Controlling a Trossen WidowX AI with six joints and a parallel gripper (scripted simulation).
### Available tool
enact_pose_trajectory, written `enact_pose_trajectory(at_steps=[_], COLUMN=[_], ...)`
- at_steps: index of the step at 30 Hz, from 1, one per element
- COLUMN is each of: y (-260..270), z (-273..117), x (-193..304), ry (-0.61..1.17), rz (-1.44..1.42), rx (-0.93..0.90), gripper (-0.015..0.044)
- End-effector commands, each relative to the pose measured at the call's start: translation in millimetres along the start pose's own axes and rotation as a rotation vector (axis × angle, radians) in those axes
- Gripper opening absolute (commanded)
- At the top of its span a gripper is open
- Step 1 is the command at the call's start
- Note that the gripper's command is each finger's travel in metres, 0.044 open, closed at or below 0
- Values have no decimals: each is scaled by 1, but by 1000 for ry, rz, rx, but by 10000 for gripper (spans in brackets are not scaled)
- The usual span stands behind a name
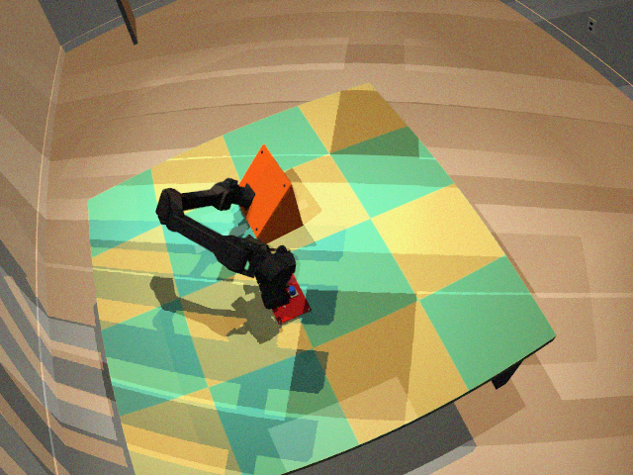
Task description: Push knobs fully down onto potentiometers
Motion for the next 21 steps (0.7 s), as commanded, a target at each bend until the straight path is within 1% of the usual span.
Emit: enact_pose_trajectory(at_steps=[1, 15, 21], y=[-3, -3, -3], z=[4, -17, -13], x=[1, 1, 1], ry=[3, 3, 6], rz=[20, 20, 13], rx=[-21, -21, -21], gripper=[0, 0, 157])
Point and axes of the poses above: the point midway between the two fingers, 35 mm back from their tips, its own z axis out along the fingers, its own y axis across the jaws, x = y × z, the point moved 10 cm from there along -z, back along the fingers, and after that the axes turned 10 degrees about -z, right-handed, at the moved point
